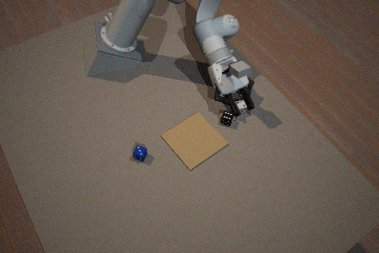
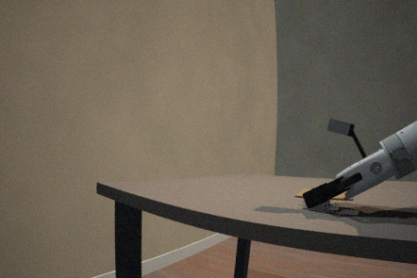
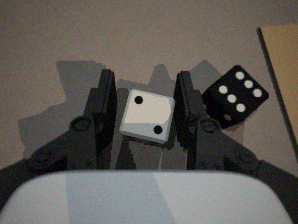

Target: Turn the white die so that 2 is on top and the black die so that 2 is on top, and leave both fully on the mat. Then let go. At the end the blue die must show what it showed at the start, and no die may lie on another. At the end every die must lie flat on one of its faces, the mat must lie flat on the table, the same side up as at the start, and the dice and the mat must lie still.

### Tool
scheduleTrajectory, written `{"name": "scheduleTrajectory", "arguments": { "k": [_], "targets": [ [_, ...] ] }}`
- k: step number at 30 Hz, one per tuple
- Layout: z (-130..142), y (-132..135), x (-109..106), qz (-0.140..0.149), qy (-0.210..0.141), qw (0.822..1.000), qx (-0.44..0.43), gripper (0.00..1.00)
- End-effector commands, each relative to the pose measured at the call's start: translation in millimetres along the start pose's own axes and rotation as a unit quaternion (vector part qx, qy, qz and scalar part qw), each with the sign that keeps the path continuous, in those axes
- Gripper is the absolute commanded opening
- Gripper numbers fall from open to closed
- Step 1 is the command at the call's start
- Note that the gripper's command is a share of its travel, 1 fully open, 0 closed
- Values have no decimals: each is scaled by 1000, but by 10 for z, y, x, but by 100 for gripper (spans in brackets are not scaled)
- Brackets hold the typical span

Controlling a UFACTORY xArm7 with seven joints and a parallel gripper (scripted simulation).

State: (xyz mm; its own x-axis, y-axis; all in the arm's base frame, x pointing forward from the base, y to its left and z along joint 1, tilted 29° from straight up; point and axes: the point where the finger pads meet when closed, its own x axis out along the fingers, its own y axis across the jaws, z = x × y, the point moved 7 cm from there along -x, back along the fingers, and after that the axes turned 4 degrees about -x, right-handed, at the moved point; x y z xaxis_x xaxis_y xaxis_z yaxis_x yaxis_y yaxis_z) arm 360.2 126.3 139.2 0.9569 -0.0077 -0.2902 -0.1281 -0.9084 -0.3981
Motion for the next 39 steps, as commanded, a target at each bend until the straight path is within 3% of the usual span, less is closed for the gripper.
{"name": "scheduleTrajectory", "arguments": {
  "k": [1, 14, 24, 39],
  "targets": [
    [-10, 3, -3, 0, 1, 1000, 1, 47],
    [-10, 3, -147, 0, 1, 1000, 1, 47],
    [-9, 3, -472, 0, 1, 1000, 1, 47],
    [-137, 12, -571, 0, 1, 1000, 1, 47]
  ]
}}
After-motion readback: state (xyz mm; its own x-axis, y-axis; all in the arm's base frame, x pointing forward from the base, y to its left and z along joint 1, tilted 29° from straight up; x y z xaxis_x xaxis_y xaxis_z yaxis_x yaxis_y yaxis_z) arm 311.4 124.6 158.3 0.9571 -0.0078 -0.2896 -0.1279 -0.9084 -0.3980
